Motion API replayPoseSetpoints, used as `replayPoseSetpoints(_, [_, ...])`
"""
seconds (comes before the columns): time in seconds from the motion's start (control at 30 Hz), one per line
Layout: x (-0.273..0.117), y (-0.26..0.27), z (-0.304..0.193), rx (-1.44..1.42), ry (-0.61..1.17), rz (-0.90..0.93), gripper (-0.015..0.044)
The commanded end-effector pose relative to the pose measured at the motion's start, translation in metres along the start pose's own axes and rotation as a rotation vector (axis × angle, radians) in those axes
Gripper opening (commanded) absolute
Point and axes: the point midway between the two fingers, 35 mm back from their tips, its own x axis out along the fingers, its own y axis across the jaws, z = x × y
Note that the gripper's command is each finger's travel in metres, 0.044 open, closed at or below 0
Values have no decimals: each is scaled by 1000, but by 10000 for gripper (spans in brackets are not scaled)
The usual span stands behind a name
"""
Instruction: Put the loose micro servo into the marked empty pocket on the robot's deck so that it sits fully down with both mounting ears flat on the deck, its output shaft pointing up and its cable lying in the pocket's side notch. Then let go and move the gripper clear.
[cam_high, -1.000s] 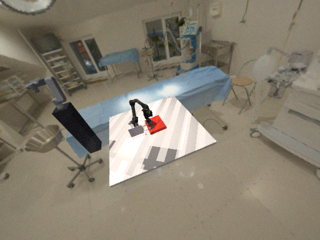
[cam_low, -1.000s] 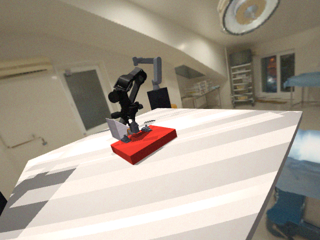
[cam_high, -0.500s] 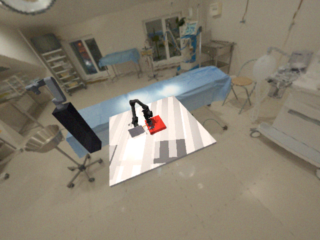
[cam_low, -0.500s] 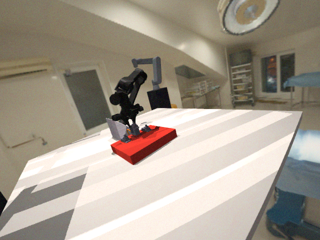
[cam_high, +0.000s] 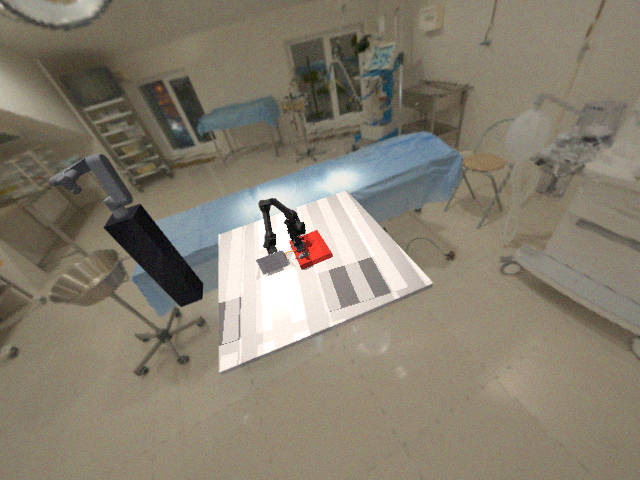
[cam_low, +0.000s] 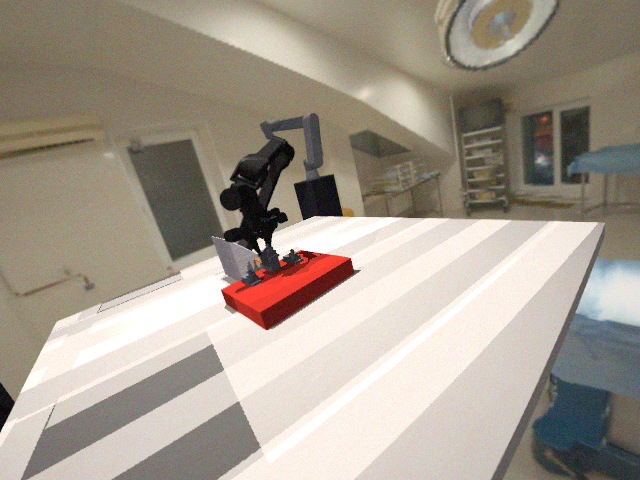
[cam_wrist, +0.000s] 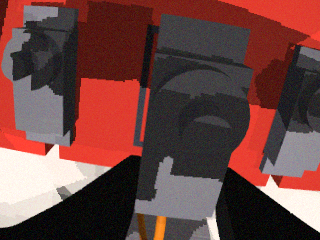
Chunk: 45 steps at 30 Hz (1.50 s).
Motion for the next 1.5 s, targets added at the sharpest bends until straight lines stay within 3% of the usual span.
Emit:
replayPoseSetpoints(0.0, [2, 1, 1, 3, -7, 0, 0])
replayPoseSetpoints(1.47, [38, 1, 1, 3, -8, 1, 0])
